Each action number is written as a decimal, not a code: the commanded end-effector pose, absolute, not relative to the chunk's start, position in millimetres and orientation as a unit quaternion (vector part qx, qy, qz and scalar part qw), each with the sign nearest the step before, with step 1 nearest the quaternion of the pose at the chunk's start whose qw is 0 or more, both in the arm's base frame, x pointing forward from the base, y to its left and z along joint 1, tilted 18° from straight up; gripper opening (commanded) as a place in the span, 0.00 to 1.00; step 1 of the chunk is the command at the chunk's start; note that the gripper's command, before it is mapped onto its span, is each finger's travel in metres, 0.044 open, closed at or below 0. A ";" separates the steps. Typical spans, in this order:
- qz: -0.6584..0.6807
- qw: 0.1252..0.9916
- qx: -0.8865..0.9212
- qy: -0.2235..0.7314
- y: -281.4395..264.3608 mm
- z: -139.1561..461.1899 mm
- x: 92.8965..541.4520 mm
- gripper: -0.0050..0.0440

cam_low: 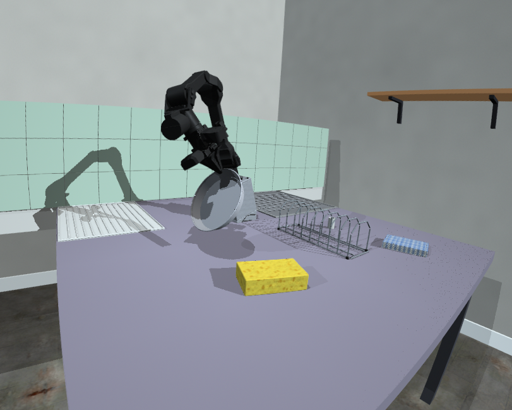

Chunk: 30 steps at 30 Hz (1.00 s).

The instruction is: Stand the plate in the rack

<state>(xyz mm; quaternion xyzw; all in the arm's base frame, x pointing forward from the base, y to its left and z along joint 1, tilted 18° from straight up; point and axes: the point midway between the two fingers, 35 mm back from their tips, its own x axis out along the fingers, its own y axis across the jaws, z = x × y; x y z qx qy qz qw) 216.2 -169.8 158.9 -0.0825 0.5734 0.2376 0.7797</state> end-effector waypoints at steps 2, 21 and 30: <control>0.220 0.799 -0.052 0.558 -165.8 165.2 214.4 0.10; 0.154 0.847 0.055 0.505 -160.9 179.3 210.4 0.10; 0.081 0.880 0.167 0.438 -155.8 186.6 205.2 0.10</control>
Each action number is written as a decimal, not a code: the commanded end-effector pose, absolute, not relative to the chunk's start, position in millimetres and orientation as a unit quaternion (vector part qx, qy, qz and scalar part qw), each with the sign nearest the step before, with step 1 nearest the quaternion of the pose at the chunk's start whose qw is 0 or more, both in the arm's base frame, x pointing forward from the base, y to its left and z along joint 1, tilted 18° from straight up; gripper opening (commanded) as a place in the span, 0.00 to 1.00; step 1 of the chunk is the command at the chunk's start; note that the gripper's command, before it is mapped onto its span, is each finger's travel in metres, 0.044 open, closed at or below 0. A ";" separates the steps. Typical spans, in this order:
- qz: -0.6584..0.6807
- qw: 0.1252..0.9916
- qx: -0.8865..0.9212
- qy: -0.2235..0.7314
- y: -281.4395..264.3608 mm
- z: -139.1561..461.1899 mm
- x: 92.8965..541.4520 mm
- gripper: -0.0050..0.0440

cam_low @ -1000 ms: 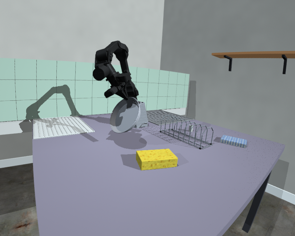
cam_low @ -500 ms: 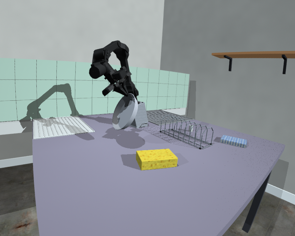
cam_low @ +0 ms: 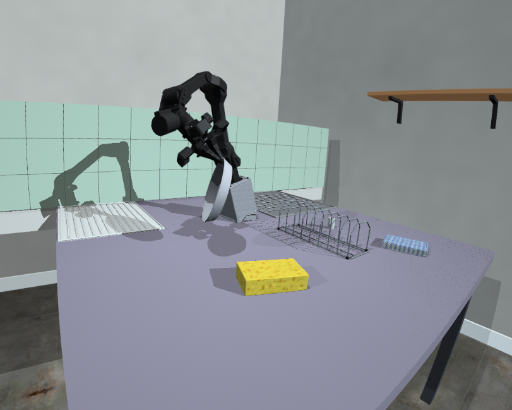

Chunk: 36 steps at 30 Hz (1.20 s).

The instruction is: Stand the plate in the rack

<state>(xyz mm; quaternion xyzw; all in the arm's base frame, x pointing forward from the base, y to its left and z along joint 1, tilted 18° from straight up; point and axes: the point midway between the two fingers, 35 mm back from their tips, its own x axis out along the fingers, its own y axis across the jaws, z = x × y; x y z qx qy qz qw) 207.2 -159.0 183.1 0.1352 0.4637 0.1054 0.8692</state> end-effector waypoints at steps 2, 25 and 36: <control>0.074 0.882 0.180 0.429 -155.2 187.5 204.6 0.10; -0.063 0.884 0.365 0.284 -147.1 187.1 198.1 0.10; -0.142 0.860 0.434 0.226 -141.5 178.6 196.5 0.10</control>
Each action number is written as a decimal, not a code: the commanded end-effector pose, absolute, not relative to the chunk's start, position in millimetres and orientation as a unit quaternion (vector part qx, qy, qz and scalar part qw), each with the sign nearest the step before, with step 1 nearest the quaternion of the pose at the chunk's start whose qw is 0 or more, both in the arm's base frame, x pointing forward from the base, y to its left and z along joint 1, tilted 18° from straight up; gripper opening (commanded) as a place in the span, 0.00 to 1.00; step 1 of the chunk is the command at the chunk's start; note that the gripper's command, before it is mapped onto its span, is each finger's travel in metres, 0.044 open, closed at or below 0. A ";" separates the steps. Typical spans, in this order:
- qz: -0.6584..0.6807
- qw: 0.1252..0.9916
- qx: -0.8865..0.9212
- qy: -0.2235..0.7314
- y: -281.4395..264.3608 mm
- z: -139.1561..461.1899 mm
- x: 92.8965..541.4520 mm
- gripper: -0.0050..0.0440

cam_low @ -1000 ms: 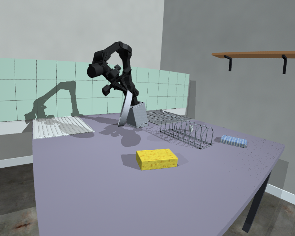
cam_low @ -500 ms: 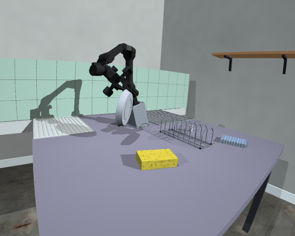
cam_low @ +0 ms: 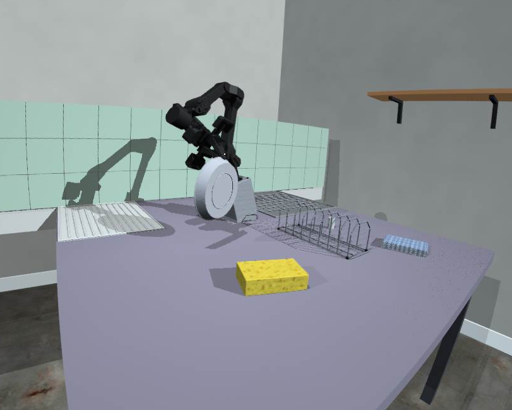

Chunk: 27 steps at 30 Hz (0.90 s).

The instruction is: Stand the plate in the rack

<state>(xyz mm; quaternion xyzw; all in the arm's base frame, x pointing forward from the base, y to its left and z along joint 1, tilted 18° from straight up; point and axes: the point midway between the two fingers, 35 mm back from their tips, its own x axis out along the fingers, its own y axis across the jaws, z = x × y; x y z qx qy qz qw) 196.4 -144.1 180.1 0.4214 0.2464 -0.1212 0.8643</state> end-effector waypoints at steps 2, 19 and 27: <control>-0.152 0.855 0.447 0.216 -141.0 177.9 196.4 0.10; -0.200 0.809 0.545 0.092 -136.9 176.2 194.9 0.10; -0.201 0.809 0.544 0.094 -138.0 176.9 194.8 0.10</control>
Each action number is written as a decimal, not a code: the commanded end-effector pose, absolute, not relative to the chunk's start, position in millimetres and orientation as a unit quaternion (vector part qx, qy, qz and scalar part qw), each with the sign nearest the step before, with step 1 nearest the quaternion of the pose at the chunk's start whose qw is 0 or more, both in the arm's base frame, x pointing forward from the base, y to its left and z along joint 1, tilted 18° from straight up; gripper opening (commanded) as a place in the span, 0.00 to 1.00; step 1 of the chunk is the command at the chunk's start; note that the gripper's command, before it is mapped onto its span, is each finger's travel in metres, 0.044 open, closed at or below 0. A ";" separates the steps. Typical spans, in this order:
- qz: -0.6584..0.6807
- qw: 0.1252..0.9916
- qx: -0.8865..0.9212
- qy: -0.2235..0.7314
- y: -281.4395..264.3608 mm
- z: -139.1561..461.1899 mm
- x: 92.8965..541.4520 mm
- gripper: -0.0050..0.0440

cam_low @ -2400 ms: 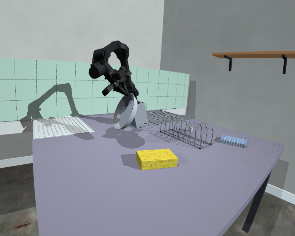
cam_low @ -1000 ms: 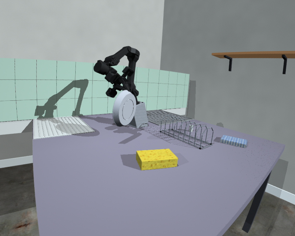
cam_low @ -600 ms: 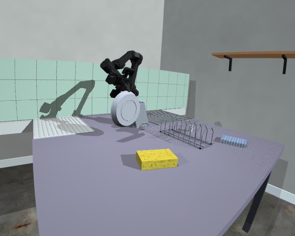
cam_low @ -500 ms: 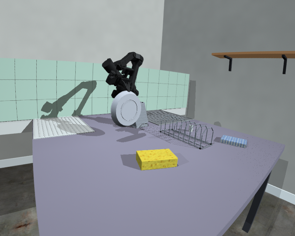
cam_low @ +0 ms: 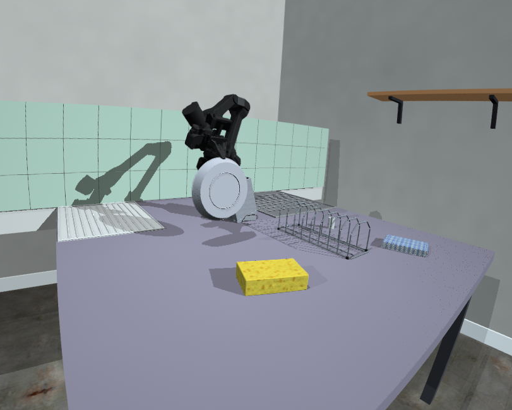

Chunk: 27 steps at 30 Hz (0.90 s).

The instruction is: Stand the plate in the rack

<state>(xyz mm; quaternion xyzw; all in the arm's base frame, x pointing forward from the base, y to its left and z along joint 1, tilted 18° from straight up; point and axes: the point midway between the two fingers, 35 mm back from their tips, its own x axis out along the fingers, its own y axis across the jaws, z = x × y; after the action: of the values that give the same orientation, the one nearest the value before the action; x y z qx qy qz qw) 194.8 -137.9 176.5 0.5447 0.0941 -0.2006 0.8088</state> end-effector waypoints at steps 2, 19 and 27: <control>-0.201 0.809 0.544 0.094 -138.0 176.9 194.8 0.10; -0.200 0.809 0.544 0.097 -136.9 175.8 196.9 0.10; -0.201 0.807 0.544 0.107 -132.3 171.8 205.3 0.10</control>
<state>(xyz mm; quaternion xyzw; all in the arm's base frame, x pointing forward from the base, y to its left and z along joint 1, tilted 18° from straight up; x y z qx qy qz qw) 201.8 -134.2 173.2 0.5436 0.1040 -0.2020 0.8080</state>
